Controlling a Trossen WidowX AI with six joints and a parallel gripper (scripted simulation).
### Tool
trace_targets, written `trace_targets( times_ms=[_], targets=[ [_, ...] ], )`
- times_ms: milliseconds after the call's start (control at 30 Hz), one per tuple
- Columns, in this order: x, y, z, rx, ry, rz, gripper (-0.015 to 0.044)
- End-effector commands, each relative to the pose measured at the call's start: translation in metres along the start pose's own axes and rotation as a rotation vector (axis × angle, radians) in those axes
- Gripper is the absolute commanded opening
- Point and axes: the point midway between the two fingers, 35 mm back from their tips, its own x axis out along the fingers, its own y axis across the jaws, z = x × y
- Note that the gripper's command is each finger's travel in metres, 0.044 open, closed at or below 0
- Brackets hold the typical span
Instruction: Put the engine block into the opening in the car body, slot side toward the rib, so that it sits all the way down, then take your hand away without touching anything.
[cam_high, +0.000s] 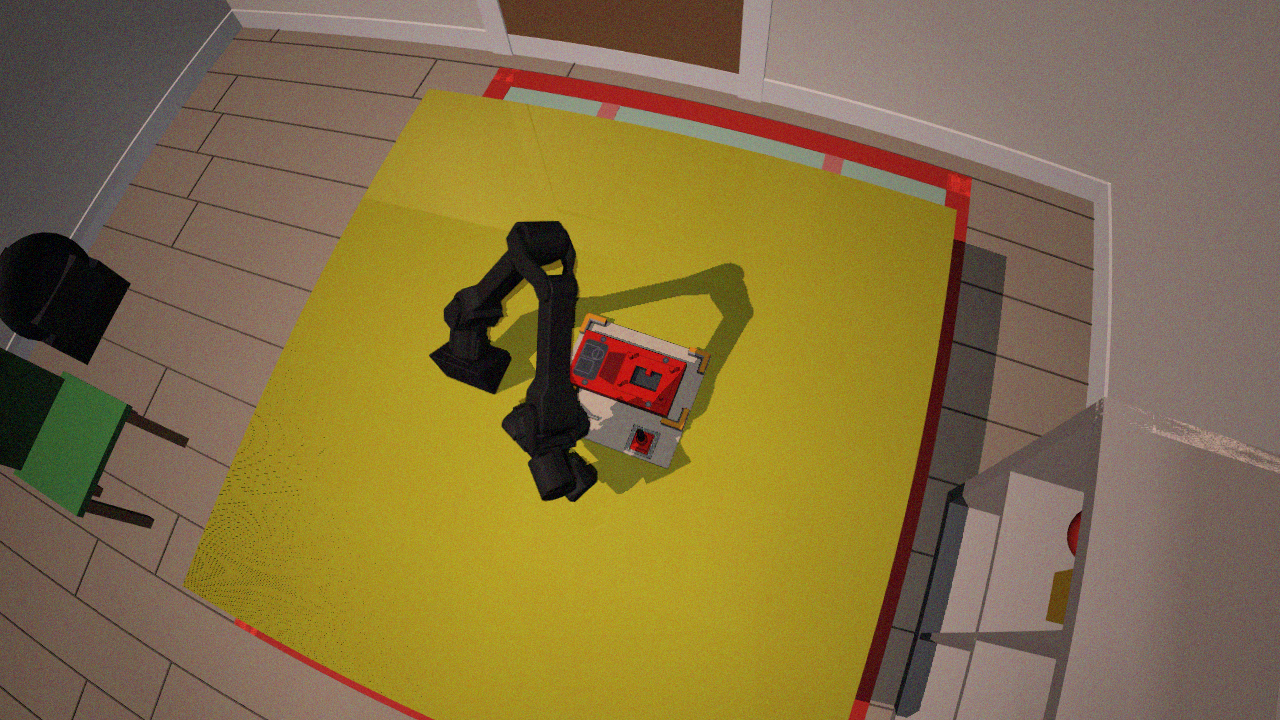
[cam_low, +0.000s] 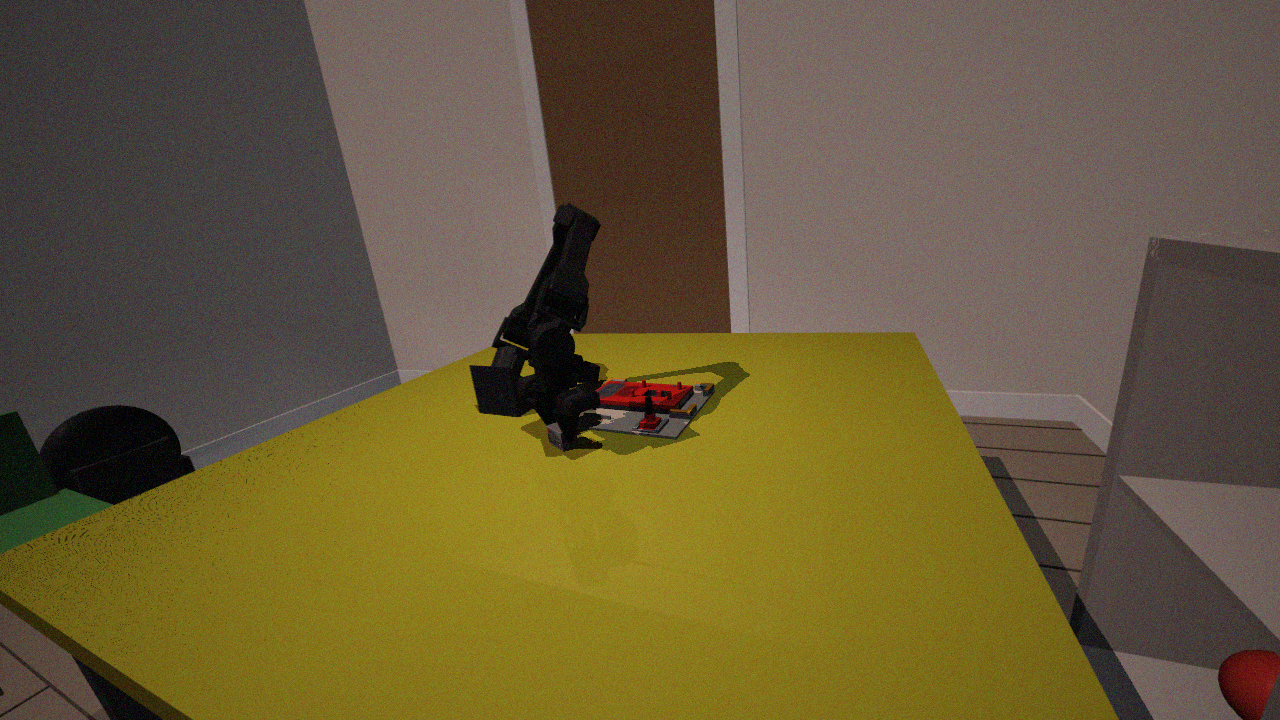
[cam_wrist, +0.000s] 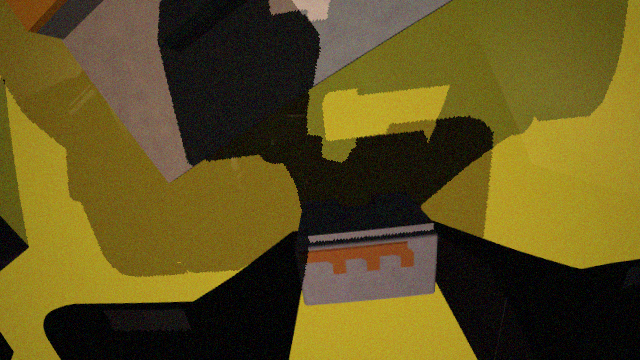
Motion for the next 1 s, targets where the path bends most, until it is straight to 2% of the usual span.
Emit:
trace_targets(
  times_ms=[0,167,400,733,967],
  targets=[
    [0.000,0.000,0.000,-0.001,0.001,0.001,0.0315],
    [0.000,0.000,0.000,-0.001,0.001,0.001,0.0440],
    [-0.003,0.000,0.000,-0.001,-0.003,0.006,0.0440],
    [-0.044,-0.001,-0.001,-0.001,-0.005,0.013,0.0440],
    [-0.042,-0.001,-0.001,0.005,-0.010,0.010,0.0440]
  ],
)
